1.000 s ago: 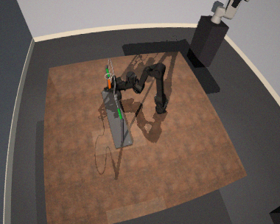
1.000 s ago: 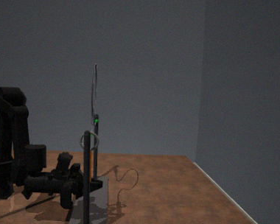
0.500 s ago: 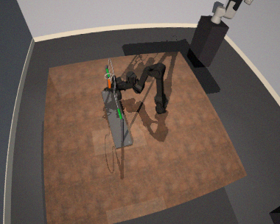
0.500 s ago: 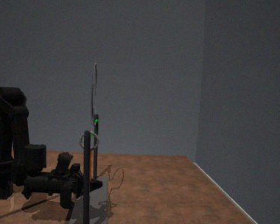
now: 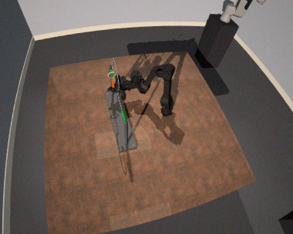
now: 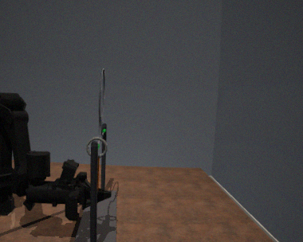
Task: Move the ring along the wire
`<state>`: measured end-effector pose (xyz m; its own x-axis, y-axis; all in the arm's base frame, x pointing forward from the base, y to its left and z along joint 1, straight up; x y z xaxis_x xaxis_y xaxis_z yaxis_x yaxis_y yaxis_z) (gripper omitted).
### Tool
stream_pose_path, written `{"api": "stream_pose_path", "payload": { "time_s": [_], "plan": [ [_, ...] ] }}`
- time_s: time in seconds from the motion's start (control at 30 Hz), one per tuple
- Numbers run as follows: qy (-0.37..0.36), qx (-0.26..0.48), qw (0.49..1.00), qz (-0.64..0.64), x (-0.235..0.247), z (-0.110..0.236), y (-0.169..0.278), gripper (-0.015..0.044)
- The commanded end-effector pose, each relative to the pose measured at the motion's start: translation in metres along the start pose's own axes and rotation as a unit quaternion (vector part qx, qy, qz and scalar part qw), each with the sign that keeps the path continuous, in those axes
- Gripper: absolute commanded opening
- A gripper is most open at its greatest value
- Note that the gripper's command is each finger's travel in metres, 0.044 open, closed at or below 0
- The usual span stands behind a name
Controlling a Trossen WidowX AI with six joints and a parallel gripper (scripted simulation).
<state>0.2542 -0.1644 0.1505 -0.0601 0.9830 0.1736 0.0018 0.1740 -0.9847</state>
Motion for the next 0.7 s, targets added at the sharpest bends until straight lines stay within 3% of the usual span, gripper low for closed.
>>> {"api": "stream_pose_path", "payload": {
  "time_s": [0.0, 0.67],
  "plan": [
    [-0.001, -0.002, 1.0, -0.001, 0.0004, -0.0002, -0.0017, -0.015],
    [-0.002, -0.002, 1.0, -0.001, 0.0096, -0.0004, 0.0, -0.015]
  ]
}}
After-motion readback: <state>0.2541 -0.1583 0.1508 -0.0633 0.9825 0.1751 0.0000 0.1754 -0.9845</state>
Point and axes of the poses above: the point midway between the two fingers, 35 mm back from their tips, its own z axis back along the fingers, its own x axis across the jaws, y = z × x, the point moved 9 cm from there along z, back along the fingers, and after that the axes turned 11 degrees about -z, right-handed, at the moved point
